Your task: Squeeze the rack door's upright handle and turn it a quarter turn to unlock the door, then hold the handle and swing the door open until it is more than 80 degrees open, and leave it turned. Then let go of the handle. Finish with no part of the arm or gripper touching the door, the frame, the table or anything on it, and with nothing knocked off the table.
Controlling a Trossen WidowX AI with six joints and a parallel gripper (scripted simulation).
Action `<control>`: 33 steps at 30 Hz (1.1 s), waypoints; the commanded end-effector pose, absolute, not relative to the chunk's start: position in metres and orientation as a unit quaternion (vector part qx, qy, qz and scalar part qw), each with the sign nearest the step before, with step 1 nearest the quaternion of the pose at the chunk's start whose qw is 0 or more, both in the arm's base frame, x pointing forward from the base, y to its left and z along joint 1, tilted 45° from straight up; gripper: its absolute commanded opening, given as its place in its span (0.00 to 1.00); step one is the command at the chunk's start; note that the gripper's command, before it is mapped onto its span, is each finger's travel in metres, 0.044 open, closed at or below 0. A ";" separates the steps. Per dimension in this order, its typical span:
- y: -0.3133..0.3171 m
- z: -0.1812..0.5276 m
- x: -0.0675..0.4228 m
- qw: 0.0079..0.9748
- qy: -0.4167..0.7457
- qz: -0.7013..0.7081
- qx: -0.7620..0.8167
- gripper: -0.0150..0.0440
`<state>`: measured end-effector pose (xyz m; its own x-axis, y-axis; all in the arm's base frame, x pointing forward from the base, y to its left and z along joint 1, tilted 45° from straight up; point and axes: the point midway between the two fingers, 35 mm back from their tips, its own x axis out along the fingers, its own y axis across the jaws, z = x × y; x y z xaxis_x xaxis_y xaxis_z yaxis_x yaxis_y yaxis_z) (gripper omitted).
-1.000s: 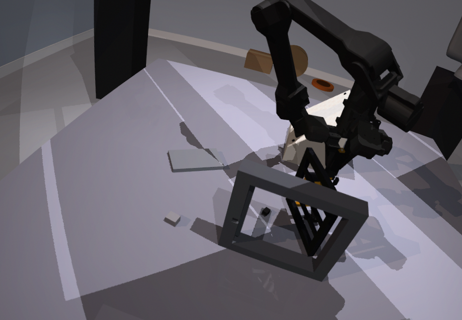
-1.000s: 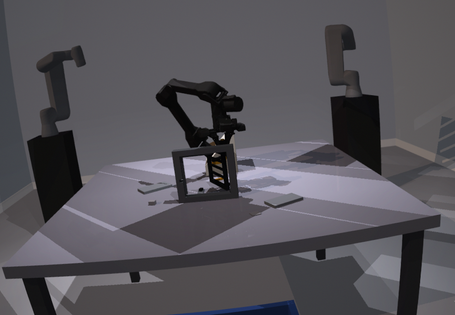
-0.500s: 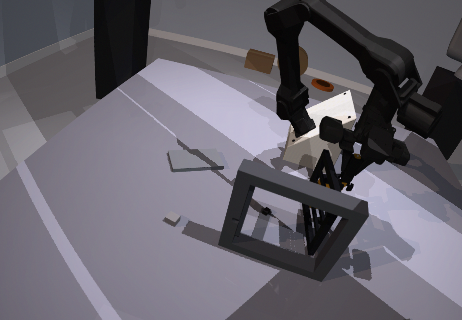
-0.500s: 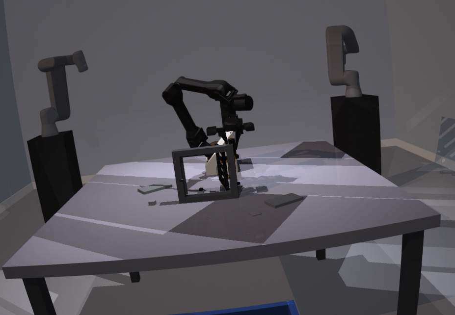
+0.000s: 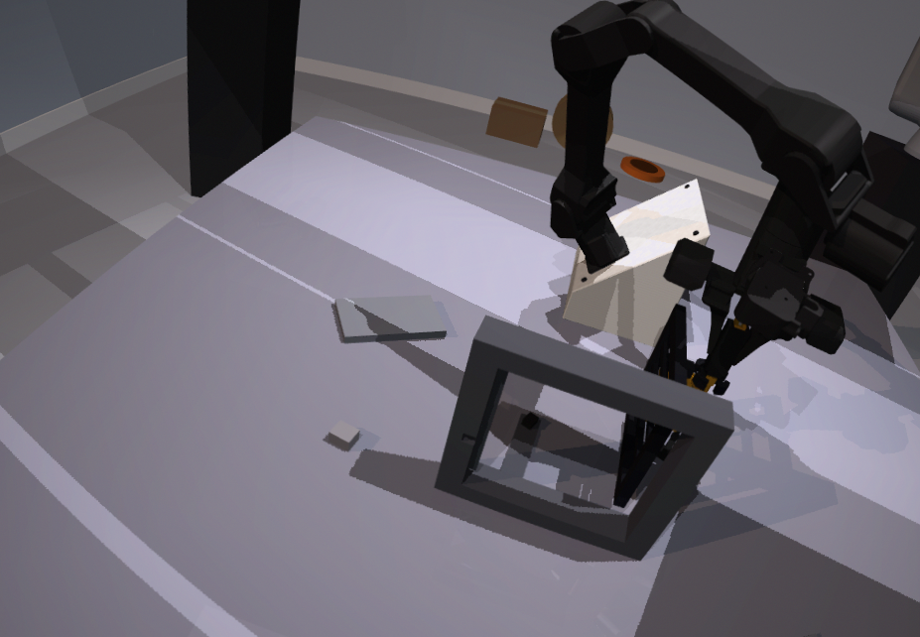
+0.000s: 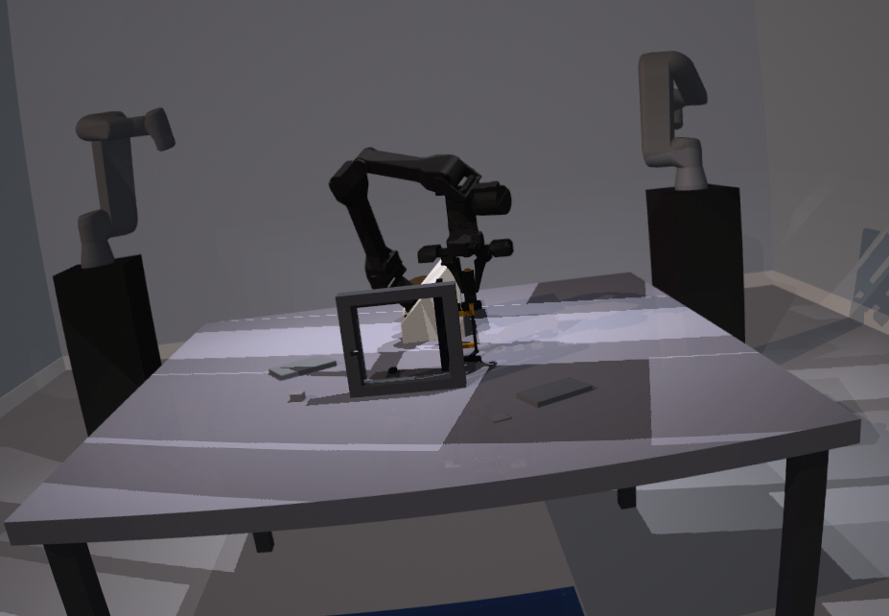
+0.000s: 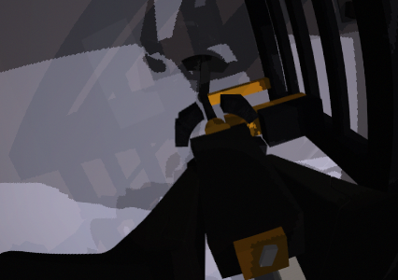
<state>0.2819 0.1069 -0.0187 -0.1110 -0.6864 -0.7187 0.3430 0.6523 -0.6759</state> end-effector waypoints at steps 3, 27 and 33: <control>0.108 -0.020 0.283 0.653 0.629 -0.401 -0.129 0.29; 0.113 -0.016 0.284 0.653 0.630 -0.400 -0.131 0.75; 0.118 -0.011 0.286 0.653 0.630 -0.399 -0.132 0.75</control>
<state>0.2852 0.1150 -0.0124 -0.1092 -0.6879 -0.7175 0.3537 0.6477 -0.6748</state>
